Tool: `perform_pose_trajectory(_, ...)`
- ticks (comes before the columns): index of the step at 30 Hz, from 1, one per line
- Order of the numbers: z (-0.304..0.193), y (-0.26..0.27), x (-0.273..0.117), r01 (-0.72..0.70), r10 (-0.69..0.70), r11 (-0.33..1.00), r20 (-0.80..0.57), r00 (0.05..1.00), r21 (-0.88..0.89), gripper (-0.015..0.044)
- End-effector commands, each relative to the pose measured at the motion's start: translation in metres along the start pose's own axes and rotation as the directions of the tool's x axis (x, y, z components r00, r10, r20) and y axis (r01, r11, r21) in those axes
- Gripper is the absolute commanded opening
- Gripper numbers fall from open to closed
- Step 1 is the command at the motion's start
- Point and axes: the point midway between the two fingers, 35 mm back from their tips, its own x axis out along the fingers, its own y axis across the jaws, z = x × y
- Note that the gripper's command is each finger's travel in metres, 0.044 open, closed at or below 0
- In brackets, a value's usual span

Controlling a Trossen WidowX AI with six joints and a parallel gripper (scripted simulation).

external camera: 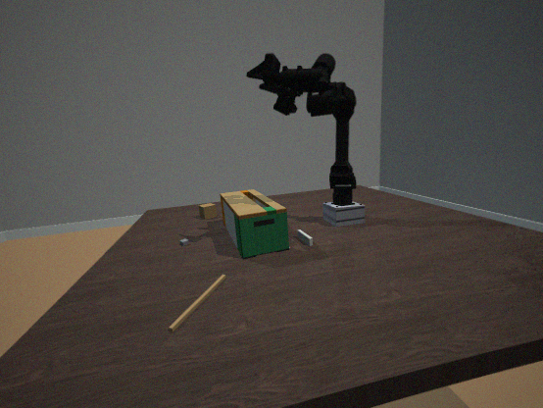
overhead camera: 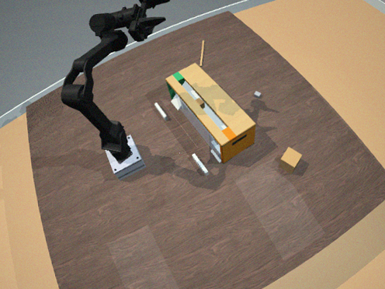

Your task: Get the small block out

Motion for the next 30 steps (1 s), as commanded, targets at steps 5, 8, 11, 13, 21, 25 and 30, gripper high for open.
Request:
perform_pose_trajectory(5,0.004,-0.016,0.023,0.033,-0.053,0.956,-0.060,0.997,-0.291,0.0400)
perform_pose_trajectory(8,0.020,-0.032,0.050,0.071,-0.136,0.803,-0.066,0.989,-0.591,0.0400)
perform_pose_trajectory(11,0.047,-0.040,0.078,0.121,-0.208,0.576,-0.002,0.978,-0.809,0.0400)
perform_pose_trajectory(13,0.067,-0.039,0.096,0.165,-0.231,0.415,0.071,0.970,-0.895,0.0400)
perform_pose_trajectory(21,0.118,-0.027,0.125,0.298,-0.256,0.058,0.275,0.927,-0.953,0.0400)
perform_pose_trajectory(25,0.149,-0.015,0.135,0.386,-0.249,-0.128,0.406,0.879,-0.914,0.0400)
perform_pose_trajectory(30,0.190,0.010,0.141,0.504,-0.210,-0.341,0.587,0.782,-0.793,0.0400)
